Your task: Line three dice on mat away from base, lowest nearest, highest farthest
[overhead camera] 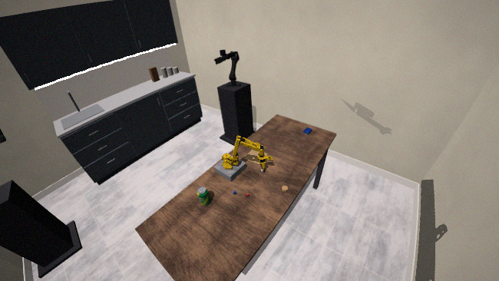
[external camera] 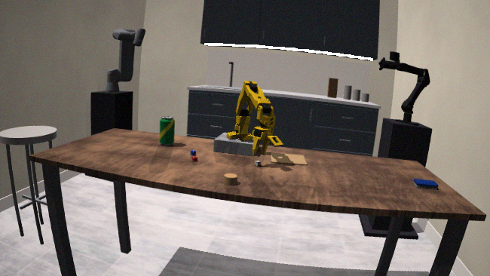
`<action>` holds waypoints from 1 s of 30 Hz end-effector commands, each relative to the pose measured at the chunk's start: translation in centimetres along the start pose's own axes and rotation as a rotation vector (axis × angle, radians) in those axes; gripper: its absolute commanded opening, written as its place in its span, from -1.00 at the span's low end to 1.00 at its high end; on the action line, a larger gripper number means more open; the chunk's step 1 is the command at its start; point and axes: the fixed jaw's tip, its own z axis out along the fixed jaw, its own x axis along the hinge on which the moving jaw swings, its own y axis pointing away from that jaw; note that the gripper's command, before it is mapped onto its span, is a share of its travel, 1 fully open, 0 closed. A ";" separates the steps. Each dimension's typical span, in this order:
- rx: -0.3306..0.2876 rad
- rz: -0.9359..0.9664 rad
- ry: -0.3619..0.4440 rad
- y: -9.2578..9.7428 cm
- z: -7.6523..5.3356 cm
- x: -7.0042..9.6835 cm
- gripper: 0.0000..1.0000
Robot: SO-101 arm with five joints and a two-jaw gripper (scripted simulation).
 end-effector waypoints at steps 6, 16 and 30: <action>-0.007 -0.016 0.016 0.2 1.8 0.2 -0.49; -0.007 -0.016 0.016 0.3 3.1 0.3 -0.49; -0.007 -0.016 0.016 0.3 3.8 0.4 -0.49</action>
